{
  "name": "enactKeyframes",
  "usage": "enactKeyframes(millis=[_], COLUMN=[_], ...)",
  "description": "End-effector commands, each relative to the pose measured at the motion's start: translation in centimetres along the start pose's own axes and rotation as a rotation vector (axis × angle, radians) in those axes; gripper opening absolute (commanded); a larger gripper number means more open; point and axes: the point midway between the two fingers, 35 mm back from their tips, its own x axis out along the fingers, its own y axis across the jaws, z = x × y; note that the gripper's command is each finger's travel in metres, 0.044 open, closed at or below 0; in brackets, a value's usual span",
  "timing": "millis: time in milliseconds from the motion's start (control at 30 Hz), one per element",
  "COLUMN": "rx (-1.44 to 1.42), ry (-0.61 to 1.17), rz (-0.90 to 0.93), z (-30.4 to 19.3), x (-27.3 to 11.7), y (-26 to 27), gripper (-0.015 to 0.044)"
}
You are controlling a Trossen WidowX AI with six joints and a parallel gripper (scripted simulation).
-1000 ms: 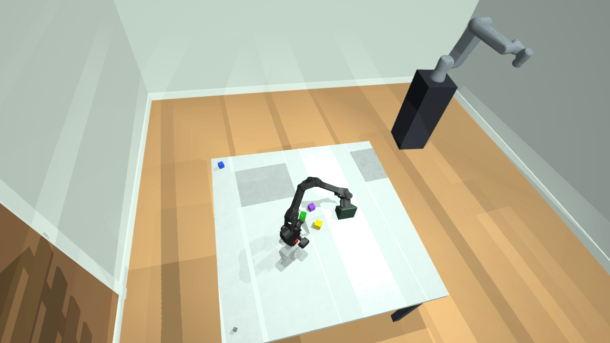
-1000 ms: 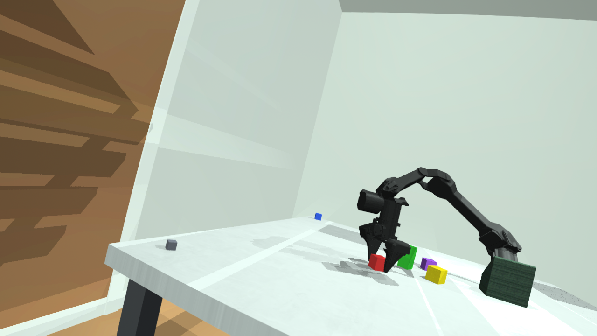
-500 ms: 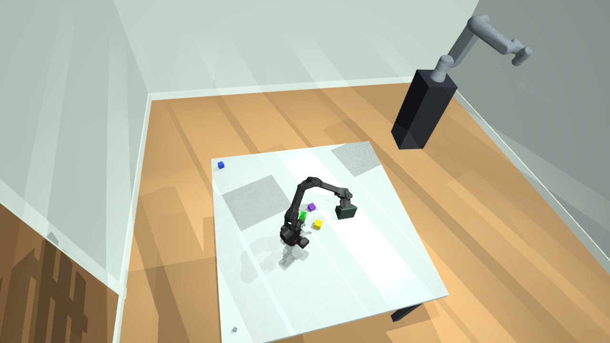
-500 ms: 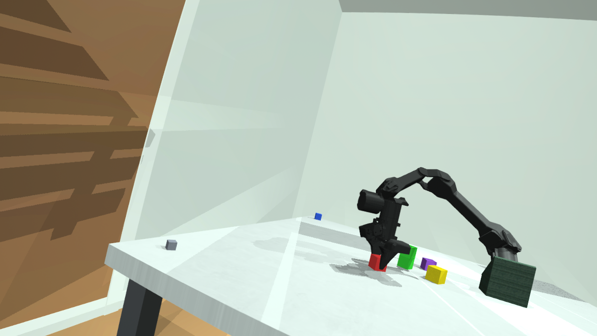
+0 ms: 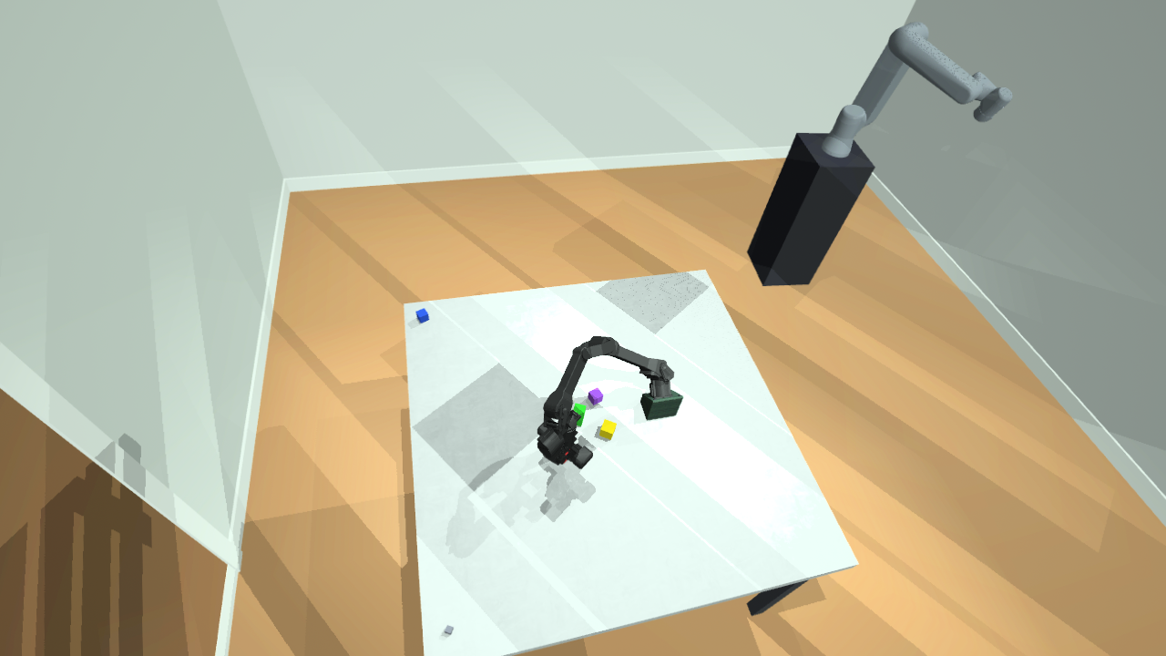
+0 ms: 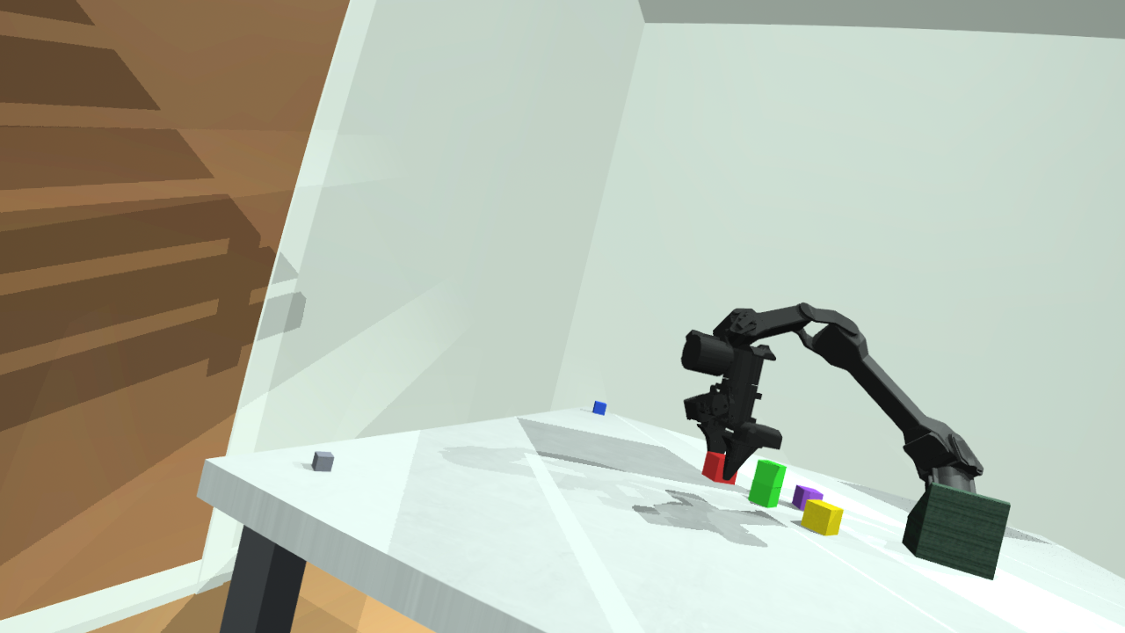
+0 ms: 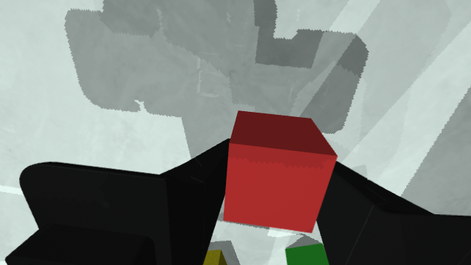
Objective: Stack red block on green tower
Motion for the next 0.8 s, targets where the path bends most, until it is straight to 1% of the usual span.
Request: enactKeyframes(millis=[0,233,400,767], rx=[0.007,0.006,0.006,0.006], ry=[-0.011,-0.012,-0.012,-0.012], rz=[0.003,0.004,0.005,0.005], z=[0.2,0.1,0.1,-0.4], x=[-2.2,-5.6,-7.2,-7.5], y=[0.0,0.0,0.0,-0.4], gripper=[0.0000,0.0000,0.0000,0.0000])
